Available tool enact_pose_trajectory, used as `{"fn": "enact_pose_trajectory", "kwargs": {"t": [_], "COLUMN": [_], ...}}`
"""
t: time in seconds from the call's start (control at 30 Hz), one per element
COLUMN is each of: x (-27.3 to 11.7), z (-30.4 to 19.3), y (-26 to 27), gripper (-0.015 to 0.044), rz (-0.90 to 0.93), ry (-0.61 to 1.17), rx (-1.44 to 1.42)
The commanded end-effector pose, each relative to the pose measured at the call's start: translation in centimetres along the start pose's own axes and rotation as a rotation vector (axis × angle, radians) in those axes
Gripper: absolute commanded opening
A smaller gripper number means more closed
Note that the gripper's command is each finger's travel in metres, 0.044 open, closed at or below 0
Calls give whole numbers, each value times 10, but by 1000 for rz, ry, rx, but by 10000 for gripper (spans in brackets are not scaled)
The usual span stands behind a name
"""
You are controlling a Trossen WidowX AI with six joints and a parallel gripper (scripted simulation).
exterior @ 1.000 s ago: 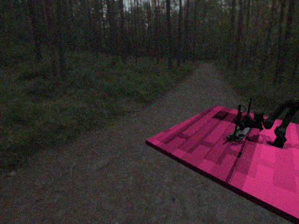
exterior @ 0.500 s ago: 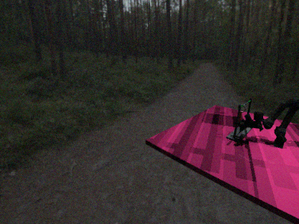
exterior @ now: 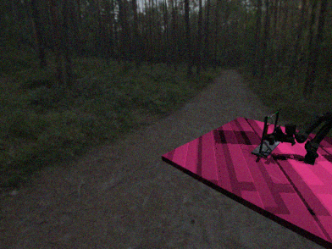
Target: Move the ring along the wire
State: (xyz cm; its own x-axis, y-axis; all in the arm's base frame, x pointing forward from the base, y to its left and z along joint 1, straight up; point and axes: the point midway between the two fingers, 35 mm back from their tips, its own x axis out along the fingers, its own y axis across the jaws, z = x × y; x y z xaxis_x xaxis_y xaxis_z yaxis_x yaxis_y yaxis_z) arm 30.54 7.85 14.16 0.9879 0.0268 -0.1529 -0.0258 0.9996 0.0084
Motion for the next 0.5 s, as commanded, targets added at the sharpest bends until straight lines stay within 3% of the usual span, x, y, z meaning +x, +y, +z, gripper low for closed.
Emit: {"fn": "enact_pose_trajectory", "kwargs": {"t": [0.0, 0.47], "x": [-9, -29], "z": [-3, -5], "y": [-1, -2], "gripper": [160, 160], "rz": [-5, -6], "ry": [8, 10], "rx": [0, 2]}}
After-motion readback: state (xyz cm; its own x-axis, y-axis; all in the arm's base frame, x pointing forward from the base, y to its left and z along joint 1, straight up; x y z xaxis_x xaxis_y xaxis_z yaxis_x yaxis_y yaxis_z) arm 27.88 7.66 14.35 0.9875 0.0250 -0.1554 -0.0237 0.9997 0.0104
